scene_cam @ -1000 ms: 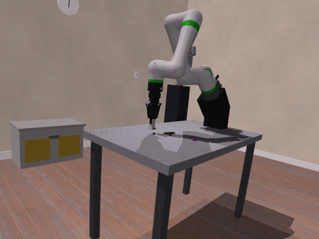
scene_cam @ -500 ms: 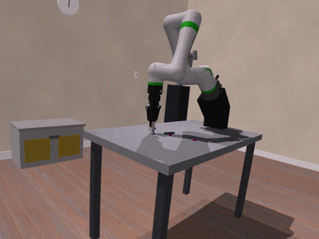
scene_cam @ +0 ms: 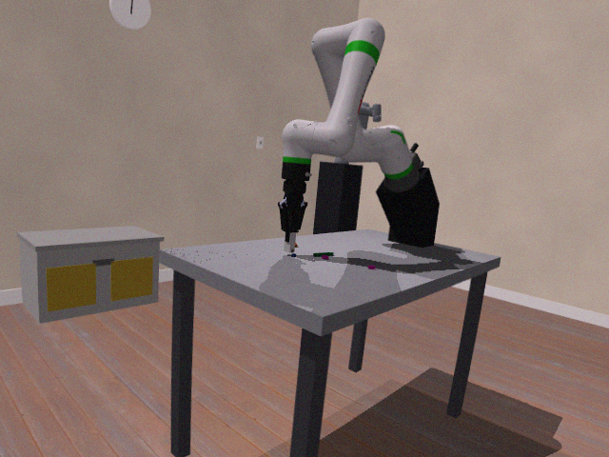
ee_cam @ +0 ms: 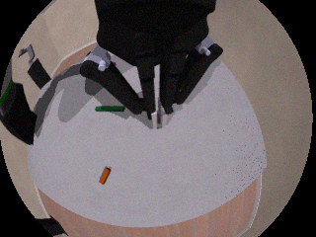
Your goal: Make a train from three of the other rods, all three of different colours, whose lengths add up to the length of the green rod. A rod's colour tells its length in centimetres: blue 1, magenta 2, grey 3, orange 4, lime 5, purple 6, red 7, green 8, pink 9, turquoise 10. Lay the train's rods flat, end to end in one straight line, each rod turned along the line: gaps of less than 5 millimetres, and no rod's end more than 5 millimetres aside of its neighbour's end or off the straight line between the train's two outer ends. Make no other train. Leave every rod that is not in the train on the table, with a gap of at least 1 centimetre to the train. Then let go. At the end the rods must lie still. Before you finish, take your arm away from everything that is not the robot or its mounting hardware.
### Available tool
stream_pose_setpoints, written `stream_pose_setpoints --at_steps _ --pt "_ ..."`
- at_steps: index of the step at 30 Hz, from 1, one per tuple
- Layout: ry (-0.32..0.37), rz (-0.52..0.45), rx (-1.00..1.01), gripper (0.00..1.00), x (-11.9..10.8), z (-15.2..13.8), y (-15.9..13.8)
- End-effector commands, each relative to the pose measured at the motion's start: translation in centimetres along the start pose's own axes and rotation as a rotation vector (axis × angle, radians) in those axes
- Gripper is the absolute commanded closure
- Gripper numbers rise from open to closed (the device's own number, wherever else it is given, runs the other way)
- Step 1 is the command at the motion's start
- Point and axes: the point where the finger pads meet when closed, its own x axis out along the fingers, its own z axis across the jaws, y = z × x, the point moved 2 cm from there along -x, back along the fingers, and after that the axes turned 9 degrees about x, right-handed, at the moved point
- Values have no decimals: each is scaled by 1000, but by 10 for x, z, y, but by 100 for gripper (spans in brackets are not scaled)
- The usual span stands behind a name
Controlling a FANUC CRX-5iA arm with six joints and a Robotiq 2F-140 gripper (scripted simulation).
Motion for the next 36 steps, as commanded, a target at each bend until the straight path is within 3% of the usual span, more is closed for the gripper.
stream_pose_setpoints --at_steps 1,36 --pt "0 0 0 97 0 0 0" --pt "0 0 0 97 11 0 0"
